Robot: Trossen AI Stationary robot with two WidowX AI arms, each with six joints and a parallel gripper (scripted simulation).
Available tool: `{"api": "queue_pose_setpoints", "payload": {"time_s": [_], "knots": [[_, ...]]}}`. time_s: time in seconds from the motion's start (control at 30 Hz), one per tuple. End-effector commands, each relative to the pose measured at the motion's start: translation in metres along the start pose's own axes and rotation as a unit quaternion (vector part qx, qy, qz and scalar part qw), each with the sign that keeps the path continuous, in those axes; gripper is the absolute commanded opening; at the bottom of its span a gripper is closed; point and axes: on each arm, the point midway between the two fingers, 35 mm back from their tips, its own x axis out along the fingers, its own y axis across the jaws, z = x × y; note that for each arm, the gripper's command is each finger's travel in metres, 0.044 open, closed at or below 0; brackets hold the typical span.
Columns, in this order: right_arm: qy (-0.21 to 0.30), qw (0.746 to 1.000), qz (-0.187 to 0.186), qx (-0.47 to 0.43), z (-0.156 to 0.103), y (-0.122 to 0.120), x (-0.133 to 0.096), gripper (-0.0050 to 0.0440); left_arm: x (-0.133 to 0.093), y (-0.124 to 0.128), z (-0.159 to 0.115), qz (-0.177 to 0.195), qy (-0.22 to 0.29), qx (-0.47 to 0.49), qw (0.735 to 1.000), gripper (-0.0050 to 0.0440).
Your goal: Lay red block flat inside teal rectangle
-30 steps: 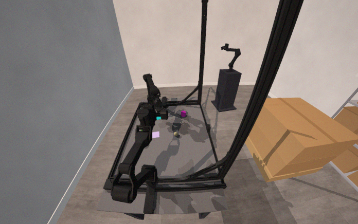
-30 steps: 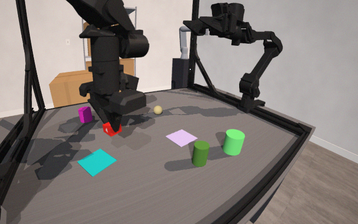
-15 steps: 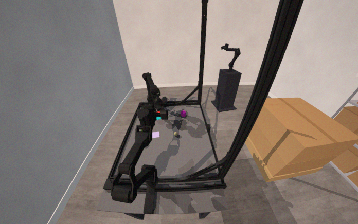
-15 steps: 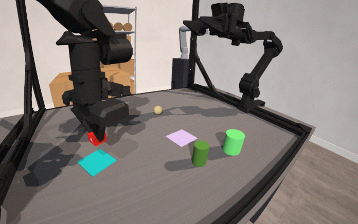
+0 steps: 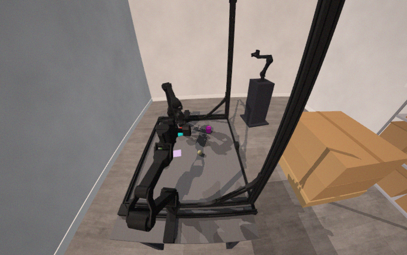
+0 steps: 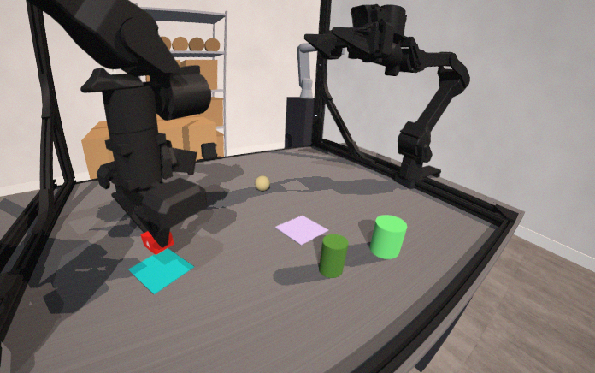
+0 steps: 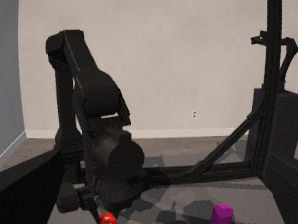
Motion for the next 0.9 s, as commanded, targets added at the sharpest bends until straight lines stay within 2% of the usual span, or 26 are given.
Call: {"api": "queue_pose_setpoints", "payload": {"time_s": [0.0, 0.87], "knots": [[0.012, 1.000, -0.001, 0.001, -0.006, 0.000, 0.021, 0.0000, 0.000, 0.000, 0.000, 0.000, 0.000, 0.000, 1.000, 0.0440], [0.012, 1.000, -0.001, 0.004, -0.008, 0.000, 0.036, 0.0000, 0.000, 0.000, 0.000, 0.000, 0.000, 0.000, 1.000, 0.0440]]}}
